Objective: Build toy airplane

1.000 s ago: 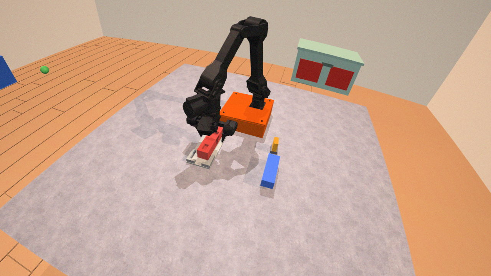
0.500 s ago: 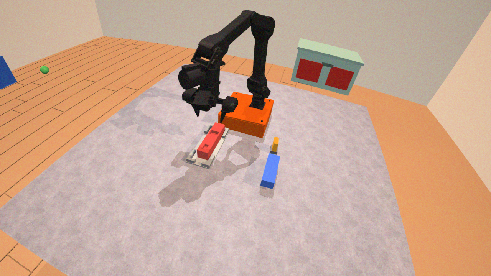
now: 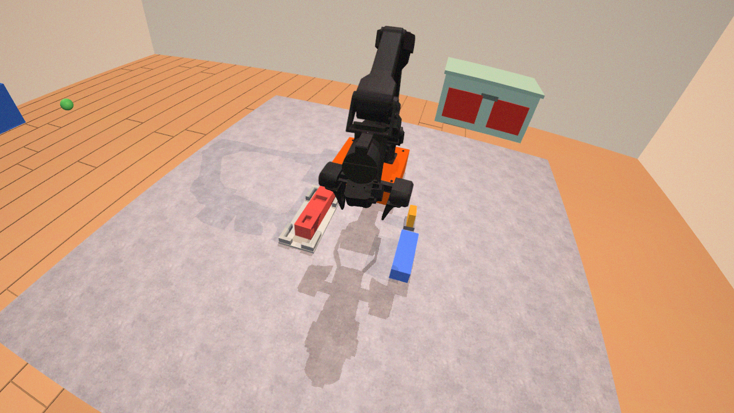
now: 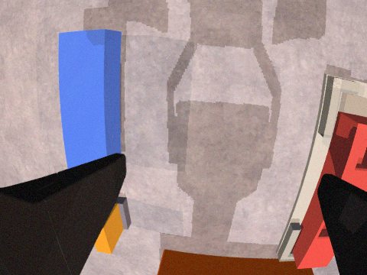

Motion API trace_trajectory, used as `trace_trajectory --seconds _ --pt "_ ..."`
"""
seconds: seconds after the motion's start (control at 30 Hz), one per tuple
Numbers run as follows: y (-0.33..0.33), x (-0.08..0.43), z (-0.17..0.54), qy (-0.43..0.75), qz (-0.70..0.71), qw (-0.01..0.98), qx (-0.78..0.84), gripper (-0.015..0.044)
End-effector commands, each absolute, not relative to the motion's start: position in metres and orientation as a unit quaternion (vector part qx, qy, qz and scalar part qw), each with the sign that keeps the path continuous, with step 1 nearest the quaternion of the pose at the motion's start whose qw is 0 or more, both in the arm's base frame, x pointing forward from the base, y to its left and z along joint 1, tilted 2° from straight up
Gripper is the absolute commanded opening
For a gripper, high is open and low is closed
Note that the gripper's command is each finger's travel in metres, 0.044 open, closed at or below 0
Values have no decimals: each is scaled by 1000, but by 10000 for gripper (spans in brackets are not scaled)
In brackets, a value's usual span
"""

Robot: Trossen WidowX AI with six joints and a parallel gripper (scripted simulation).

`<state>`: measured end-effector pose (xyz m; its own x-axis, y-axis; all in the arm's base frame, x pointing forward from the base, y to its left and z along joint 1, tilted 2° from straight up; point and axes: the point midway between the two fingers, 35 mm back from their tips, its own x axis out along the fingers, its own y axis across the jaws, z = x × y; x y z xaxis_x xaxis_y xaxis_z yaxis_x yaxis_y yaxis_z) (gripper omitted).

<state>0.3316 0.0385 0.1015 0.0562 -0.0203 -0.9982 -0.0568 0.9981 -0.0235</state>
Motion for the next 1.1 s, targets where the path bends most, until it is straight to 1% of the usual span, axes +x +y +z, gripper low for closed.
trace_trajectory --seconds 0.0,0.07,0.13,0.3,0.43,1.07 --pt "108 331 96 689 13 724 -30 440" --pt "140 327 94 689 13 724 -29 440" --pt "153 324 93 689 13 724 -29 440" --pt "153 324 91 689 13 724 -29 440" --pt "152 326 52 689 13 724 -29 440" --pt "152 327 26 689 13 724 -29 440"
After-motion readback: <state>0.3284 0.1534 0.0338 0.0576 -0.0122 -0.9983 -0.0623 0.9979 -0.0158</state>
